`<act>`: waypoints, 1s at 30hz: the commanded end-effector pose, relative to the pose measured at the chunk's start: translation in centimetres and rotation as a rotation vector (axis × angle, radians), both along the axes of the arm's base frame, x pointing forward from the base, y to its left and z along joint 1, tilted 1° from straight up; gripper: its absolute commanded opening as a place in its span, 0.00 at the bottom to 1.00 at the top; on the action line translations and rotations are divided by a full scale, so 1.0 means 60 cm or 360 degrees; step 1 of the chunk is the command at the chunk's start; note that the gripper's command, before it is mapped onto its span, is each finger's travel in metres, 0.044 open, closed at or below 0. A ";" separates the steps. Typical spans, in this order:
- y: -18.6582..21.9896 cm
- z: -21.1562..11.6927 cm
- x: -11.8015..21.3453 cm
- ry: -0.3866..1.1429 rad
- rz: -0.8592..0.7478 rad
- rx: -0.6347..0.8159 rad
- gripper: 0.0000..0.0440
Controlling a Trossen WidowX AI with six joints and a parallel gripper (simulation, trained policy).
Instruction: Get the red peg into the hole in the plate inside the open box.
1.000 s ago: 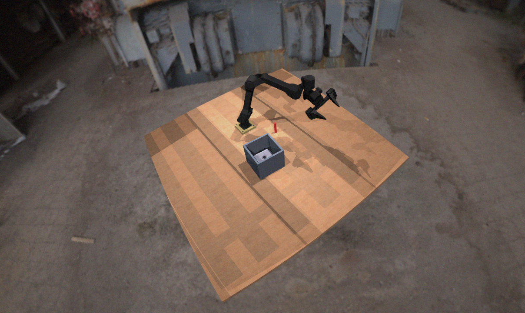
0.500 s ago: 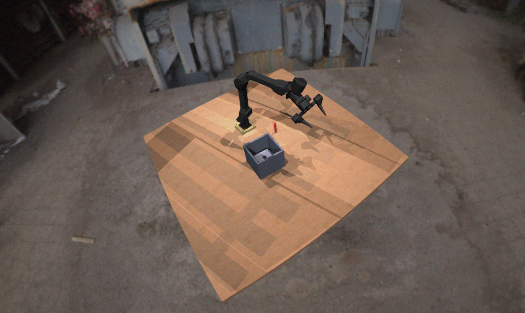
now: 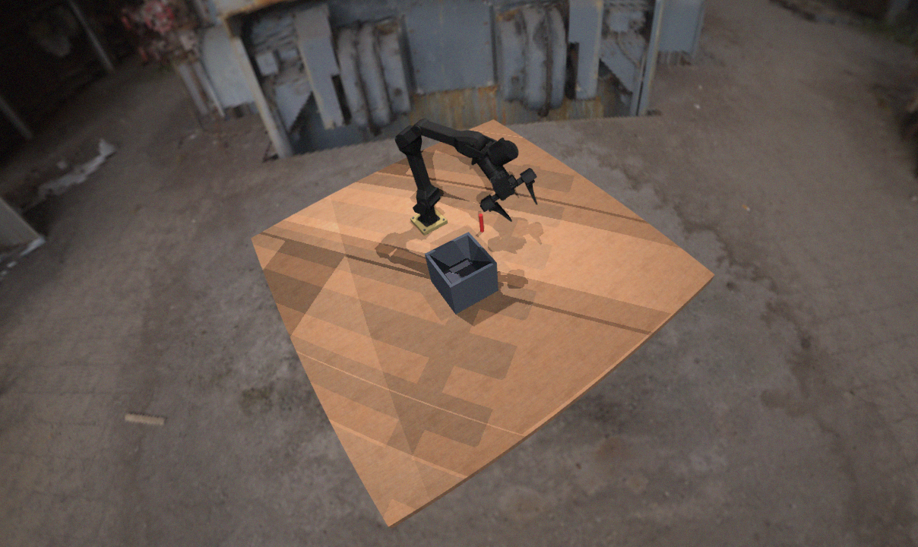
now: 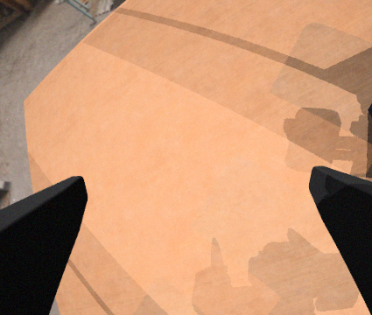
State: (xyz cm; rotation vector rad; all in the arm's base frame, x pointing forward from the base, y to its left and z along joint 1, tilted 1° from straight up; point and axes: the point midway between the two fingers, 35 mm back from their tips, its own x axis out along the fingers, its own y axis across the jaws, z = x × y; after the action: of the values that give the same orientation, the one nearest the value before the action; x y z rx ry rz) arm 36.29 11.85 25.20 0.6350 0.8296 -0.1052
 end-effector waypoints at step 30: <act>-0.008 -0.163 -0.299 0.1418 -0.0581 0.0287 1.00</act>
State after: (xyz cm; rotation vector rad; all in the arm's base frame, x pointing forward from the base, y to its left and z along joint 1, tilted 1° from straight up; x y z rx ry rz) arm 19.11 11.26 15.88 0.9133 1.5577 -0.6466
